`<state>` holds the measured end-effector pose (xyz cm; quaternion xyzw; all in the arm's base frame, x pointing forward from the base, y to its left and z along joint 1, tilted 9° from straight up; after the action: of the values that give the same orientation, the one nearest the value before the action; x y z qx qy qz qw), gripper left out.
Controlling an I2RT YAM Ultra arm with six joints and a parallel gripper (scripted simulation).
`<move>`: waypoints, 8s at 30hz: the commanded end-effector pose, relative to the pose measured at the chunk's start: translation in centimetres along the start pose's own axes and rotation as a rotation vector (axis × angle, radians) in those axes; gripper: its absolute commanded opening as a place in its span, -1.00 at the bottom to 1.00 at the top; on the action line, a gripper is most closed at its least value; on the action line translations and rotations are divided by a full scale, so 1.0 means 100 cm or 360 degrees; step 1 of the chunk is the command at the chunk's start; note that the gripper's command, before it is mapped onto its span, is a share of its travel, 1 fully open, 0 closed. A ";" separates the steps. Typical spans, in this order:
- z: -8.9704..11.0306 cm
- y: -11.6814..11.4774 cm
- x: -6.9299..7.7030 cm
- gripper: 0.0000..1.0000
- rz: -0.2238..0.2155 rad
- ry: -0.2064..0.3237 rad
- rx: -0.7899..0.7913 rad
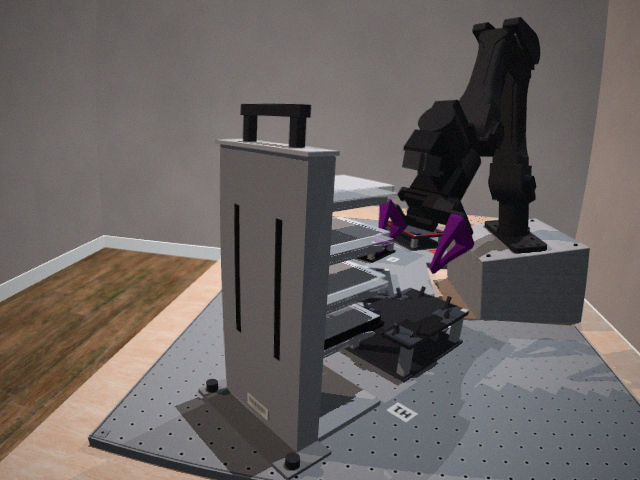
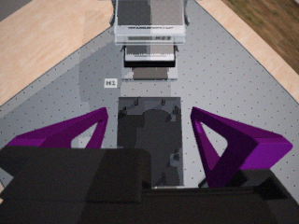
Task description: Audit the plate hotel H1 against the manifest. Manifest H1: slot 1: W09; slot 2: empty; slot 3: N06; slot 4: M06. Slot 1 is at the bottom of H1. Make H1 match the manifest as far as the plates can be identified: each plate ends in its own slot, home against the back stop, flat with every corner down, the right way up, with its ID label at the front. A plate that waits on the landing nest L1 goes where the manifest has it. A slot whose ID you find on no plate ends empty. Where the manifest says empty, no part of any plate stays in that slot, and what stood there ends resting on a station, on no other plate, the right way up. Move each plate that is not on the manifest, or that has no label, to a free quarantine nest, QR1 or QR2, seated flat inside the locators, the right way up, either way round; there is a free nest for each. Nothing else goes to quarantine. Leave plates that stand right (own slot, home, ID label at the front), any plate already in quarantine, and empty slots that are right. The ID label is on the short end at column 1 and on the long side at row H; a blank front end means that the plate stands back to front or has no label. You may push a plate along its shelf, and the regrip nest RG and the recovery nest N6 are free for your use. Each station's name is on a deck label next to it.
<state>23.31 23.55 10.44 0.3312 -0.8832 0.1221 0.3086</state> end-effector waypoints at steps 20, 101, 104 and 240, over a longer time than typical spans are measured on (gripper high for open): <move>0.015 -0.002 -0.021 1.00 -0.0003 -0.0041 0.0000; 0.007 -0.001 -0.056 1.00 -0.0003 -0.0042 0.0001; 0.007 -0.001 -0.056 1.00 -0.0003 -0.0042 0.0001; 0.029 -0.004 0.032 1.00 -0.0003 -0.0040 0.0000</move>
<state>19.84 19.77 9.15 0.3277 -0.8783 0.1289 0.3233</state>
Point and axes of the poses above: the point where the finger pads meet when closed, its own x axis back along the fingers, its own y axis across the jaws, z = x × y, the point moved 5 cm from there along x, back along the fingers, and after that the axes turned 7 degrees about -x, right-handed, at the moved point
